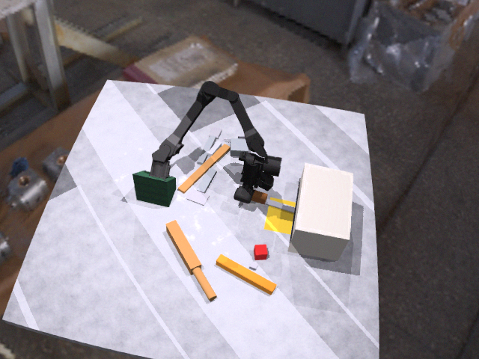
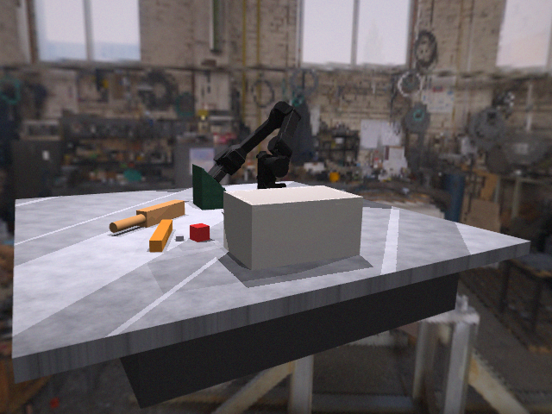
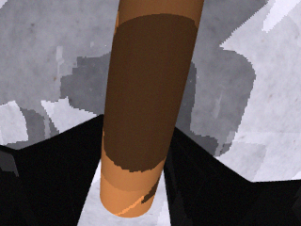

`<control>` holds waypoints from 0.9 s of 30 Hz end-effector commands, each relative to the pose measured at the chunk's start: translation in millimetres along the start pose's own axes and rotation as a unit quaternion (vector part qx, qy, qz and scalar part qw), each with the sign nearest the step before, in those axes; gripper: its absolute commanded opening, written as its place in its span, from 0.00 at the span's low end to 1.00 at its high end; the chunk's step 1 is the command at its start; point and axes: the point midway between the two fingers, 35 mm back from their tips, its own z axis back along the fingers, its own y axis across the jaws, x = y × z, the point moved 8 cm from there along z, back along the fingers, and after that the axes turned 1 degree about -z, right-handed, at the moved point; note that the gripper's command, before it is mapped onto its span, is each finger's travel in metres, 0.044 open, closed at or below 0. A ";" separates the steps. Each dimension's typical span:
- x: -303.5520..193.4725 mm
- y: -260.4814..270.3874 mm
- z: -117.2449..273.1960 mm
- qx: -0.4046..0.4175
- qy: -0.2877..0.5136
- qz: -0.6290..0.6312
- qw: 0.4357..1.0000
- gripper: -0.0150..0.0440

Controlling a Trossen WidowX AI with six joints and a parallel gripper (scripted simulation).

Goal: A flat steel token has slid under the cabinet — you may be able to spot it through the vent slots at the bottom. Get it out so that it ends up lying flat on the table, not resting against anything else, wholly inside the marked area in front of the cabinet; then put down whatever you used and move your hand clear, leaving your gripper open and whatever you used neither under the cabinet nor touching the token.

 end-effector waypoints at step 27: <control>-35.7 0.8 -1.0 0.000 0.003 -0.006 1.000 0.25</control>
